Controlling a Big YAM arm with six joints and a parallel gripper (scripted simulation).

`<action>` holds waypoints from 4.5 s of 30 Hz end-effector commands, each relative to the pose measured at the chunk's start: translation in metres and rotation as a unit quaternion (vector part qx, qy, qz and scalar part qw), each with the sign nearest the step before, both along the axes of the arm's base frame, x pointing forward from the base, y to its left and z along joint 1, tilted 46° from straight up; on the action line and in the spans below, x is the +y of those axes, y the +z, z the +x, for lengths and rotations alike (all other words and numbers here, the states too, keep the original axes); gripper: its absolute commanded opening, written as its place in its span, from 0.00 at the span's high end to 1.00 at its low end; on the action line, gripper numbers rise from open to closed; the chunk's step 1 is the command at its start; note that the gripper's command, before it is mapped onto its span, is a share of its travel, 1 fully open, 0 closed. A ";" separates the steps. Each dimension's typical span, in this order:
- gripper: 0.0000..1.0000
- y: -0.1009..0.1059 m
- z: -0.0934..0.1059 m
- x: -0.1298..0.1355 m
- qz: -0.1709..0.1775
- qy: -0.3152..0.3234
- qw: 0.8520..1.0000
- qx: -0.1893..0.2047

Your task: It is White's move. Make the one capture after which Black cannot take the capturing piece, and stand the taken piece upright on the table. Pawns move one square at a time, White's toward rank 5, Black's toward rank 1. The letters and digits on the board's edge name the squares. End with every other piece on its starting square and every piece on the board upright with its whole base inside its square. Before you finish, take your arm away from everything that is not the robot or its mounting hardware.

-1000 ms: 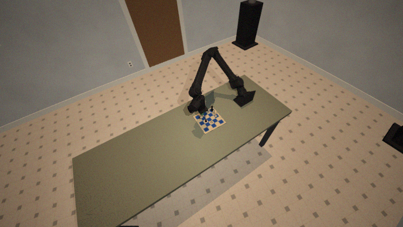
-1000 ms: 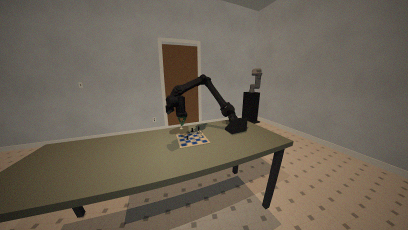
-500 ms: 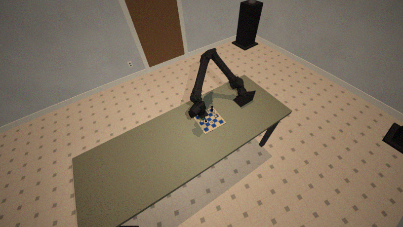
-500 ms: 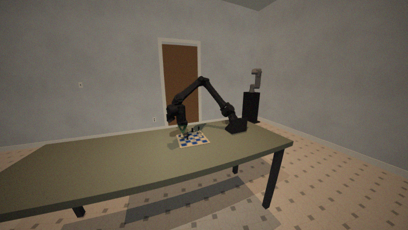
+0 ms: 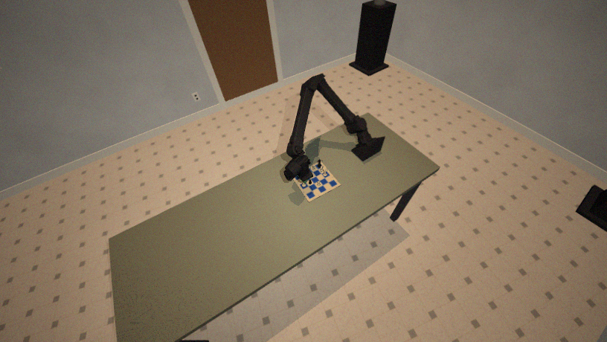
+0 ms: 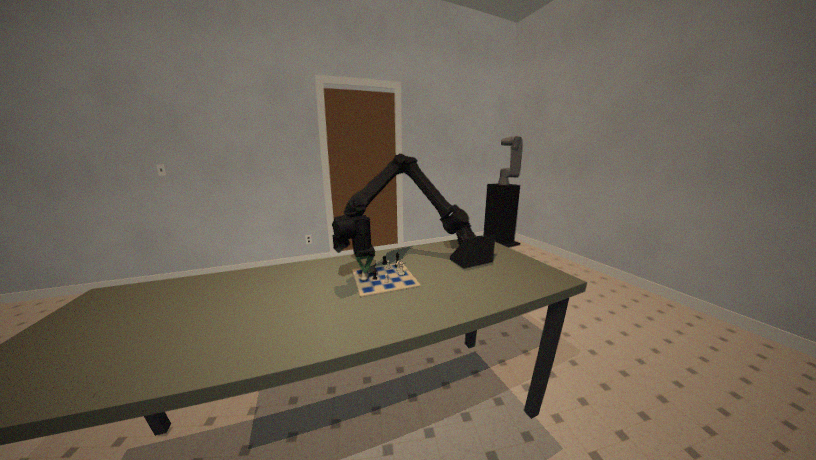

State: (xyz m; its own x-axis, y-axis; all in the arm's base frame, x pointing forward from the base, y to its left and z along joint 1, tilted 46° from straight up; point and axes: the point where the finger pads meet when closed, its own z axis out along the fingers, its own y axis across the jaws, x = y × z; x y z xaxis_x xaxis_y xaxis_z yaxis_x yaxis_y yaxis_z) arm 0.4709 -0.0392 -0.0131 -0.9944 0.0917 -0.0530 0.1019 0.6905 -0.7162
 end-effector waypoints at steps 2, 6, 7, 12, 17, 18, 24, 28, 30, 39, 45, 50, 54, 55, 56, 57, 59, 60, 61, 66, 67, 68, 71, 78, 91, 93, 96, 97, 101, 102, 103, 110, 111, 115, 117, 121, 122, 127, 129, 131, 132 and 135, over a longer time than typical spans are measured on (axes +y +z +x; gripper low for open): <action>1.00 0.002 0.005 0.005 -0.001 0.013 1.000 -0.002; 1.00 0.002 0.005 0.005 -0.001 0.013 1.000 -0.002; 1.00 0.002 0.005 0.005 -0.001 0.013 1.000 -0.002; 1.00 0.002 0.005 0.005 -0.001 0.013 1.000 -0.002; 1.00 0.002 0.005 0.005 -0.001 0.013 1.000 -0.002; 1.00 0.002 0.005 0.005 -0.001 0.013 1.000 -0.002; 1.00 0.002 0.005 0.005 -0.001 0.013 1.000 -0.002; 1.00 0.002 0.005 0.005 -0.001 0.013 1.000 -0.002; 1.00 0.002 0.005 0.005 -0.001 0.013 1.000 -0.002; 1.00 0.000 0.003 0.007 -0.001 0.015 1.000 0.001; 1.00 -0.002 0.004 0.012 -0.001 0.020 1.000 0.002; 1.00 -0.002 0.004 0.013 -0.001 0.021 1.000 0.001; 1.00 -0.002 0.004 0.013 -0.001 0.021 1.000 0.002; 1.00 -0.002 0.004 0.013 -0.001 0.021 1.000 0.002; 1.00 -0.002 0.004 0.013 -0.001 0.021 1.000 0.002; 1.00 -0.002 0.004 0.013 -0.001 0.021 1.000 0.002; 1.00 -0.002 0.004 0.013 -0.001 0.021 1.000 0.002; 1.00 -0.002 0.004 0.013 -0.001 0.021 1.000 0.002; 1.00 -0.002 0.004 0.013 -0.001 0.021 1.000 0.002; 1.00 -0.002 0.004 0.013 -0.001 0.021 1.000 0.002; 1.00 -0.002 0.004 0.013 -0.001 0.021 1.000 0.002; 1.00 -0.002 0.004 0.013 -0.001 0.021 1.000 0.002; 1.00 -0.002 0.004 0.013 -0.001 0.021 1.000 0.002; 1.00 -0.003 0.005 0.016 -0.001 0.024 1.000 0.003; 1.00 -0.003 0.006 0.017 -0.001 0.025 1.000 0.002; 1.00 -0.003 0.006 0.017 -0.001 0.025 1.000 0.002; 1.00 -0.003 0.006 0.017 -0.001 0.025 1.000 0.002; 1.00 -0.003 0.006 0.017 -0.001 0.025 1.000 0.002; 1.00 -0.003 0.006 0.017 -0.001 0.025 1.000 0.002; 1.00 -0.003 0.006 0.017 -0.001 0.025 1.000 0.002; 1.00 -0.003 0.006 0.017 -0.001 0.025 1.000 0.002; 1.00 -0.003 0.006 0.017 0.000 0.025 1.000 0.002; 1.00 -0.003 0.007 0.017 0.000 0.025 1.000 0.002; 1.00 -0.003 0.007 0.018 0.000 0.025 1.000 0.001; 1.00 -0.003 0.007 0.018 0.000 0.025 1.000 0.001; 1.00 -0.003 0.008 0.018 0.000 0.025 1.000 0.000; 1.00 -0.003 0.008 0.018 0.000 0.025 1.000 0.000; 1.00 -0.003 0.009 0.019 0.000 0.025 1.000 0.000; 1.00 -0.003 0.009 0.019 0.000 0.025 1.000 0.000; 1.00 -0.003 0.009 0.019 0.000 0.025 1.000 0.000; 1.00 -0.003 0.009 0.019 0.000 0.025 1.000 0.000; 1.00 -0.003 0.009 0.019 0.000 0.025 1.000 0.000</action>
